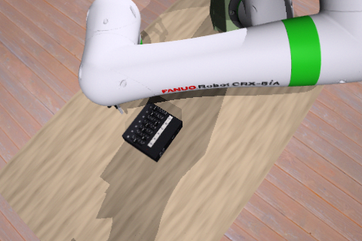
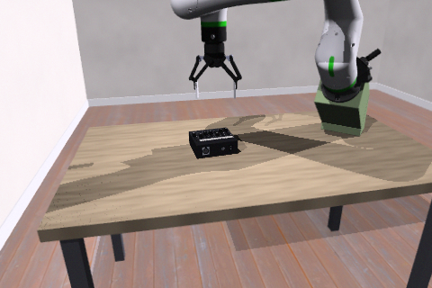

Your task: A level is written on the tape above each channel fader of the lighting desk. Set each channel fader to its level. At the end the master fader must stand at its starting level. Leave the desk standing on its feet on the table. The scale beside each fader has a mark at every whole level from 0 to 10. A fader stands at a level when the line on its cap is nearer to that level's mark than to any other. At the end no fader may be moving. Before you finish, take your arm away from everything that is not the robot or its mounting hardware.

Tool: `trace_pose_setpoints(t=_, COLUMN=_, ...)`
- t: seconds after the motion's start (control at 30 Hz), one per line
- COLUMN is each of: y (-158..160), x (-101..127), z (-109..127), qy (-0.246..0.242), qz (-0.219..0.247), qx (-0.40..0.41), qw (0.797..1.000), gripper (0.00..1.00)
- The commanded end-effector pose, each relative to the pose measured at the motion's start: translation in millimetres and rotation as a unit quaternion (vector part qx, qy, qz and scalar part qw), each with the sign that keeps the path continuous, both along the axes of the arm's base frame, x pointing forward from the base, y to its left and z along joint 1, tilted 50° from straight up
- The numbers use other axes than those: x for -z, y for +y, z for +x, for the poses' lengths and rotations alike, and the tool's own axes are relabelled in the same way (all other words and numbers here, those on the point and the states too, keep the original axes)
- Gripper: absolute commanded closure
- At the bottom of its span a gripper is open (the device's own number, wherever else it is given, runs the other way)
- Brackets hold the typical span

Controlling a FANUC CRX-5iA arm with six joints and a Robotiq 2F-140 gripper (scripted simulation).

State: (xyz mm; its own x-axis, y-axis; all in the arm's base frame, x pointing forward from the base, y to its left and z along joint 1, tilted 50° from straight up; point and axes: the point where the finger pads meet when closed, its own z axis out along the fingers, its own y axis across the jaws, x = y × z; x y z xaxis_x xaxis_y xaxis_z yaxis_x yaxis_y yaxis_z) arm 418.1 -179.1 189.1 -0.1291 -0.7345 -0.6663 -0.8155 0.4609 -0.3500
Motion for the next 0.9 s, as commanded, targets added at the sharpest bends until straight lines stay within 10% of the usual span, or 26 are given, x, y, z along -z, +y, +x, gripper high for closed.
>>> trace_pose_setpoints(t=0.0, y=32.5, x=-29.5, z=18.0, qy=-0.062, qz=-0.058, qx=-0.065, qw=0.994, gripper=0.0)
trace_pose_setpoints(t=0.87, y=38.6, x=-31.5, z=22.9, qy=-0.037, qz=-0.032, qx=-0.029, qw=0.998, gripper=0.0)
